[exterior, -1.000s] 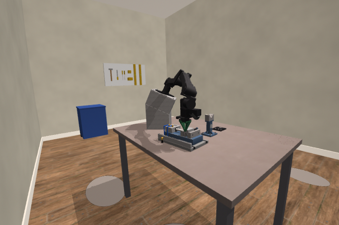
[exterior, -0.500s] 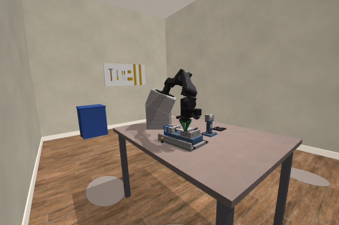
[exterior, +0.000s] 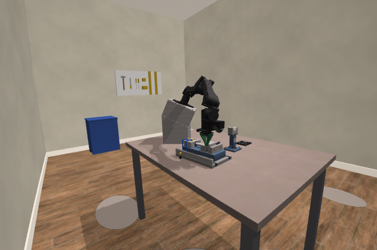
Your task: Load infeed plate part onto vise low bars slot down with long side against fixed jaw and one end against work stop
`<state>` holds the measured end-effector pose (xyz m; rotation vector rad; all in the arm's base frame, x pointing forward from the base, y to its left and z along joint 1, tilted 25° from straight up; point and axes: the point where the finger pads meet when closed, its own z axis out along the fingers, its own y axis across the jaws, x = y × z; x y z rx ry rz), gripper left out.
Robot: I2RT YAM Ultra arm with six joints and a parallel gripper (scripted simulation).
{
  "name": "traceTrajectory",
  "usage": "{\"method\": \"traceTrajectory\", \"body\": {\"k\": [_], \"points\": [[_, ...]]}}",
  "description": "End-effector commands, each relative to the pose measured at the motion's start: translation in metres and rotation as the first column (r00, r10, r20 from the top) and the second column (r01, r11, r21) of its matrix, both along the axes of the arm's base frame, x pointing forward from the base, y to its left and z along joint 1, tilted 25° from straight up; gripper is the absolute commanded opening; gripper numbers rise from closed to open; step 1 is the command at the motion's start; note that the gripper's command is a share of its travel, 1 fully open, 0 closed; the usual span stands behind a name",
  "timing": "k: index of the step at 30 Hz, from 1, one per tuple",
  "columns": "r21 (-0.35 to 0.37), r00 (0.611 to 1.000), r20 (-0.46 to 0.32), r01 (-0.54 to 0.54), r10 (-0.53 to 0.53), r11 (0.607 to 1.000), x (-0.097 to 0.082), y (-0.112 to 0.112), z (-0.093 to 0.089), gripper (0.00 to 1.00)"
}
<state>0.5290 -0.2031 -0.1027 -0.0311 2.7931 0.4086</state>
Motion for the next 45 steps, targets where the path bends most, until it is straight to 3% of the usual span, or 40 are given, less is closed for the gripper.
{"method": "traceTrajectory", "body": {"k": [1,45], "points": [[-0.002,0.999,0.034,0.005,-0.005,1.000,0.006,0.000,0.017,0.00],[-0.001,0.999,0.034,0.004,-0.004,1.000,0.006,0.011,0.020,0.00]]}}
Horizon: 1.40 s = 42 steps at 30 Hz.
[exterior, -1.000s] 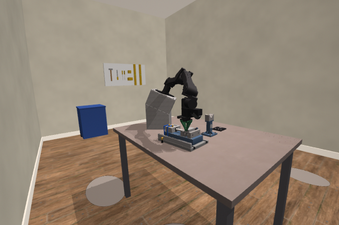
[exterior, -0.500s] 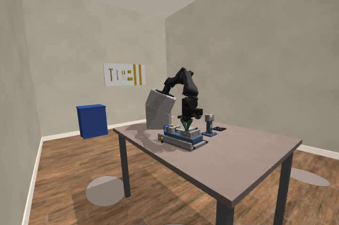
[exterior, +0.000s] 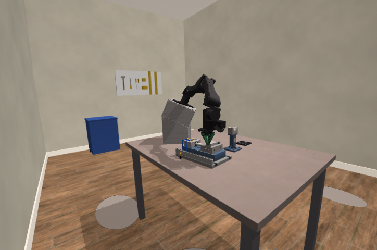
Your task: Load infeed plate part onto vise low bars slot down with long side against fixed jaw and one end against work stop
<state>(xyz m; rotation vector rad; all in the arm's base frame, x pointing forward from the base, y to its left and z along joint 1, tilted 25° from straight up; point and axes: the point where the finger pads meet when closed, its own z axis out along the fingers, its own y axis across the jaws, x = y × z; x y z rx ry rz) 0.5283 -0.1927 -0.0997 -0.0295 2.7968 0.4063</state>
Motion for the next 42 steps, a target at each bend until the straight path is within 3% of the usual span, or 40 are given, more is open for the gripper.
{"method": "traceTrajectory", "body": {"k": [1,42], "points": [[0.001,0.999,0.037,0.003,-0.003,1.000,0.0069,0.0009,0.0168,0.00],[0.000,0.999,0.038,0.002,-0.002,1.000,0.0069,0.0043,0.0178,0.00]]}}
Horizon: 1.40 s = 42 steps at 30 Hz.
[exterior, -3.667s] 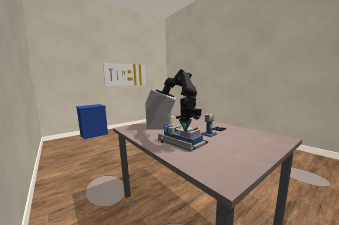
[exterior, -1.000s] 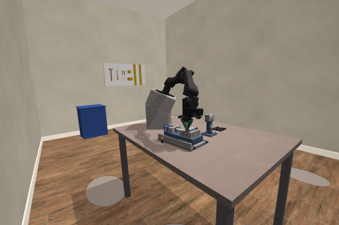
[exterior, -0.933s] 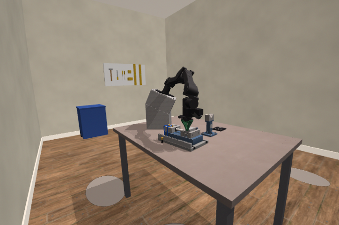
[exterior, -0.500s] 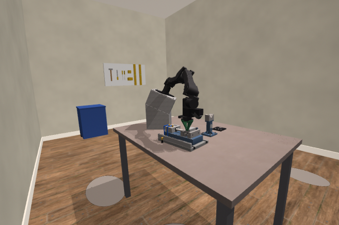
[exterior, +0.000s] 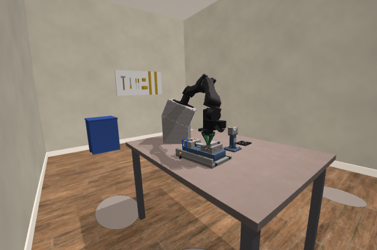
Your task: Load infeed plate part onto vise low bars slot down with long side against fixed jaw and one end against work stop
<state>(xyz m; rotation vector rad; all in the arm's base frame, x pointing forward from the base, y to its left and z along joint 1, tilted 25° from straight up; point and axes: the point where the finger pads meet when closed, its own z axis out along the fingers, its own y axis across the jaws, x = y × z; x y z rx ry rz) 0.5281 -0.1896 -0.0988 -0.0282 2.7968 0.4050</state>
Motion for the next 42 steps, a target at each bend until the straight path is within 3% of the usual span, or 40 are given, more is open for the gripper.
{"method": "traceTrajectory", "body": {"k": [1,26,29,31,42], "points": [[0.001,0.999,0.038,0.001,-0.001,1.000,0.007,0.001,0.017,0.00],[0.001,0.999,0.038,0.001,-0.001,1.000,0.007,0.001,0.017,0.00],[-0.015,0.998,0.065,0.007,-0.006,1.000,0.012,-0.012,0.028,0.00],[0.006,1.000,0.023,0.007,-0.007,1.000,0.002,-0.012,0.007,0.00],[0.006,1.000,0.024,0.007,-0.007,1.000,0.002,-0.026,0.002,0.00]]}}
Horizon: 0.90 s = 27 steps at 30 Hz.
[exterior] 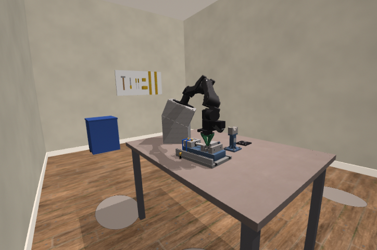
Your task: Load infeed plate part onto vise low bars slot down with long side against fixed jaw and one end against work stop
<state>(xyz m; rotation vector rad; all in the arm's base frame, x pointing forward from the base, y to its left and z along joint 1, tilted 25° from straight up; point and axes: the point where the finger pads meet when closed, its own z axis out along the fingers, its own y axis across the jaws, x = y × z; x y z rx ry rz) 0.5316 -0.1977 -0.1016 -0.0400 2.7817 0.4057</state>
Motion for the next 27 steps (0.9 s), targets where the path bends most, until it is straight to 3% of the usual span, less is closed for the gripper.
{"method": "traceTrajectory", "body": {"k": [1,27], "points": [[0.005,1.000,0.008,0.014,-0.014,1.000,-0.0020,-0.0192,0.0047,0.00],[0.005,1.000,0.008,0.013,-0.013,1.000,-0.0030,-0.0267,0.0060,0.00]]}}
